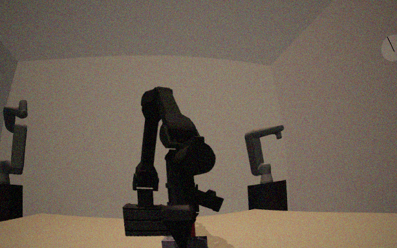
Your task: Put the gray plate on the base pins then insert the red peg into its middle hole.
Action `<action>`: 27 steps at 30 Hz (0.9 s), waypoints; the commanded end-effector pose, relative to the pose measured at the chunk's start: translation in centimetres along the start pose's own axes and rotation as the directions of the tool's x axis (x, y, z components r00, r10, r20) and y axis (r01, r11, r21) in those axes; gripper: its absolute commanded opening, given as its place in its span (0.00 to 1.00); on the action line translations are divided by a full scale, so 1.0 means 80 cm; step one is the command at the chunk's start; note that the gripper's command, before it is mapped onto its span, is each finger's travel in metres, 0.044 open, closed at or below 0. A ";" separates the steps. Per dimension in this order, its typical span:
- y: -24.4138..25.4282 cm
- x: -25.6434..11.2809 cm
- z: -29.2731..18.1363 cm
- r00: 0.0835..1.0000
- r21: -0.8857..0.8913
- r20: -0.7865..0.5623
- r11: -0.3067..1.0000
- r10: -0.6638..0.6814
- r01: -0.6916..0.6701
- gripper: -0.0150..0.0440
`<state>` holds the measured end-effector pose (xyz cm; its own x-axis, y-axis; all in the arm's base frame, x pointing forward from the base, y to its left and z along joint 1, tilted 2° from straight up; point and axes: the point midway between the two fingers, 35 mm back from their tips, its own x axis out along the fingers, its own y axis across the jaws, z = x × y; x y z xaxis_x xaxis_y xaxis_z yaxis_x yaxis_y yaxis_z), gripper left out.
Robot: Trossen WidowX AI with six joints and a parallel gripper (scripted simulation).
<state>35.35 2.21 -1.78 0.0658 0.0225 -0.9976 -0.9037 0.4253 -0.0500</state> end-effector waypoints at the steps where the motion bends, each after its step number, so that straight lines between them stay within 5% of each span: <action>1: 0.004 0.012 -0.001 1.000 -0.003 -0.001 1.000 0.011 -0.011 1.00; 13: 0.005 0.033 -0.002 1.000 -0.003 -0.002 1.000 0.012 -0.012 1.00; 23: 0.005 0.033 -0.002 1.000 -0.003 -0.002 1.000 0.012 -0.012 0.56; 27: 0.005 0.033 -0.002 1.000 -0.003 -0.002 1.000 0.012 -0.012 0.51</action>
<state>35.09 2.23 -4.36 0.0552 0.0228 -0.9982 -0.9045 0.4246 -0.0403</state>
